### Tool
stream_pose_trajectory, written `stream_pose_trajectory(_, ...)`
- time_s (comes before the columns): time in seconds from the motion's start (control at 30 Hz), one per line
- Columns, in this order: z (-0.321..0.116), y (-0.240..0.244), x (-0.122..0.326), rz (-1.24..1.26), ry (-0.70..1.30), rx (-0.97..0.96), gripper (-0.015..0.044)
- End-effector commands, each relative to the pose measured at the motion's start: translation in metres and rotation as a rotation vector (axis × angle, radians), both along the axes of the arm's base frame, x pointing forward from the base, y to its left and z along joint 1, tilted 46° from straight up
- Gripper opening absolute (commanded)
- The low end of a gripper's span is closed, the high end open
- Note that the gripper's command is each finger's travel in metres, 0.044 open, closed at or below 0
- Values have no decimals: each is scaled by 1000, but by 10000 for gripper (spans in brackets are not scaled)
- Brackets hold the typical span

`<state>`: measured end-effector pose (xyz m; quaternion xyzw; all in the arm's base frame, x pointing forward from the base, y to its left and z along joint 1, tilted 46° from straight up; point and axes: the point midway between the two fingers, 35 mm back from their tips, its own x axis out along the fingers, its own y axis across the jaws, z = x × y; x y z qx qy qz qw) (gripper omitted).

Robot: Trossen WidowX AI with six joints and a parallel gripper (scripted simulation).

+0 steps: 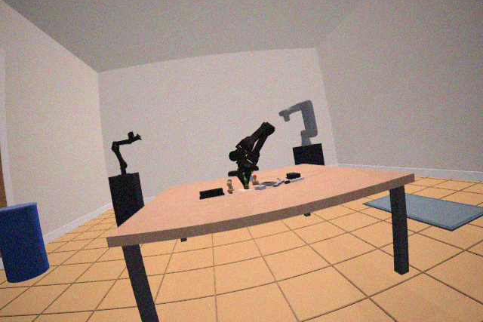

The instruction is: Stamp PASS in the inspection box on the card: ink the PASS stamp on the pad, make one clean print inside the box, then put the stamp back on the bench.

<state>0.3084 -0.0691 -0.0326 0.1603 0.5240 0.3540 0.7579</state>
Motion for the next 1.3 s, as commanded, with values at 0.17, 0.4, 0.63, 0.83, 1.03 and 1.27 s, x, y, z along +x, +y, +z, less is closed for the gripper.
stream_pose_trajectory(0.17, -1, 2, 1, 1, -2, 4, 0)
stream_pose_trajectory(0.4, -1, 2, 1, 1, -2, 4, 0)
stream_pose_trajectory(0.63, -1, 2, 1, 1, -2, 4, 0)
stream_pose_trajectory(0.83, 1, 0, 1, 1, -2, 4, 0)
stream_pose_trajectory(1.03, 3, -2, 0, 1, -2, 4, 0)
stream_pose_trajectory(1.27, 5, -4, 0, 1, -2, 4, 0)
